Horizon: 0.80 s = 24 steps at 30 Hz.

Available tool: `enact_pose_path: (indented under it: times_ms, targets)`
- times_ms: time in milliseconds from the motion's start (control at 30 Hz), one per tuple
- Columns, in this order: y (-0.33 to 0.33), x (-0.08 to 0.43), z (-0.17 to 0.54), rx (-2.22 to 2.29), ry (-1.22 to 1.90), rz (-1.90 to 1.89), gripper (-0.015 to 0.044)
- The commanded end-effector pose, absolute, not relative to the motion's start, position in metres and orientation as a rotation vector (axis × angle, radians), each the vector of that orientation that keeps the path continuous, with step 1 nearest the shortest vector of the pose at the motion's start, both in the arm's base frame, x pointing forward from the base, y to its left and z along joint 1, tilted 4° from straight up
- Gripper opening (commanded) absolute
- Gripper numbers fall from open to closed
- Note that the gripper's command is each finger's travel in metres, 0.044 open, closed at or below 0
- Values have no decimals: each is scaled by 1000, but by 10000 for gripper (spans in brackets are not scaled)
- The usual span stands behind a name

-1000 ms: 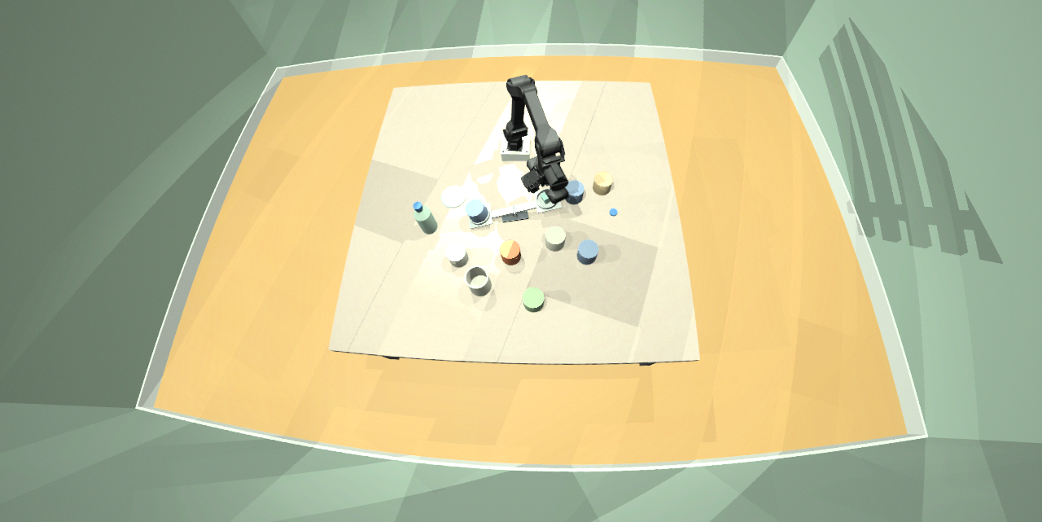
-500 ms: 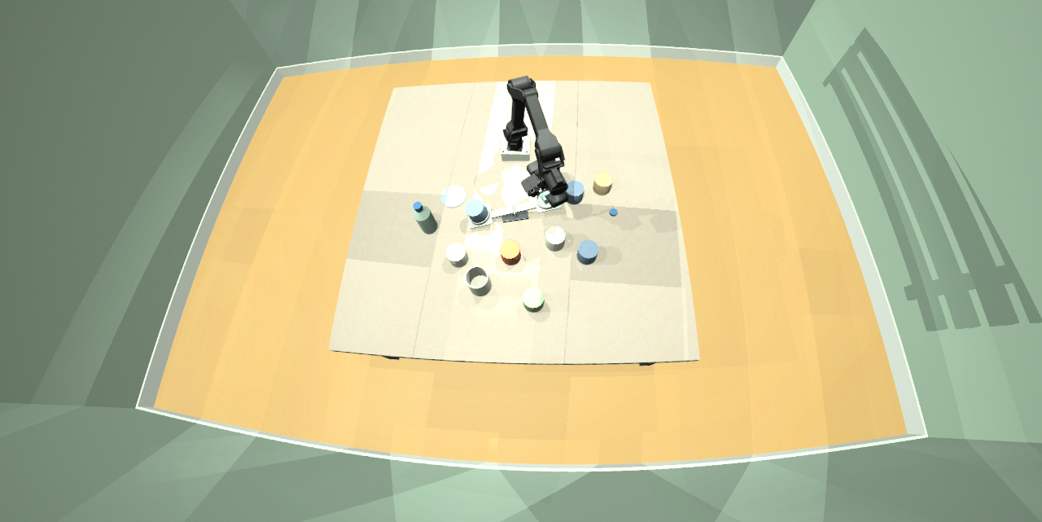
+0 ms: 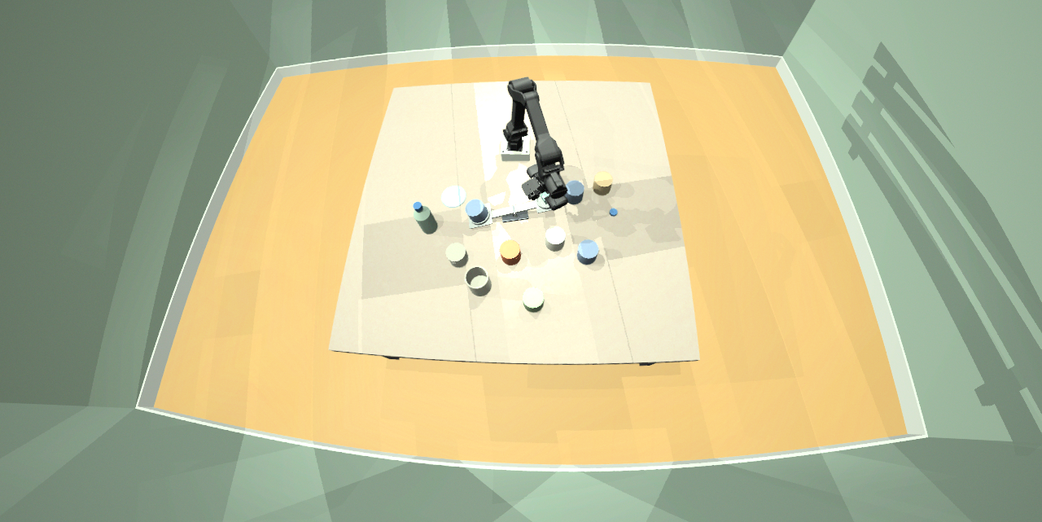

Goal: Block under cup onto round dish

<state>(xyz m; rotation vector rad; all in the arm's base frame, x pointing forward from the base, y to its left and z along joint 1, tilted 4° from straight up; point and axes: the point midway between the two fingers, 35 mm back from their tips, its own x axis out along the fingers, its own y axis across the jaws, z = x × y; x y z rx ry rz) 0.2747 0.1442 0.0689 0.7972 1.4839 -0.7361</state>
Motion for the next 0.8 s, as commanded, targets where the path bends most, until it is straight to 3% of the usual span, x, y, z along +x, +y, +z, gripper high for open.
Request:
enact_pose_path:
  times_ms: [0, 200, 367, 767]
  targets:
    - [144, 274, 67, 796, 1485, -740, 155]
    - [144, 274, 67, 796, 1485, -740, 115]
    - [144, 276, 79, 796, 1485, -740, 0]
    - [141, 279, 139, 796, 1484, -740, 0]
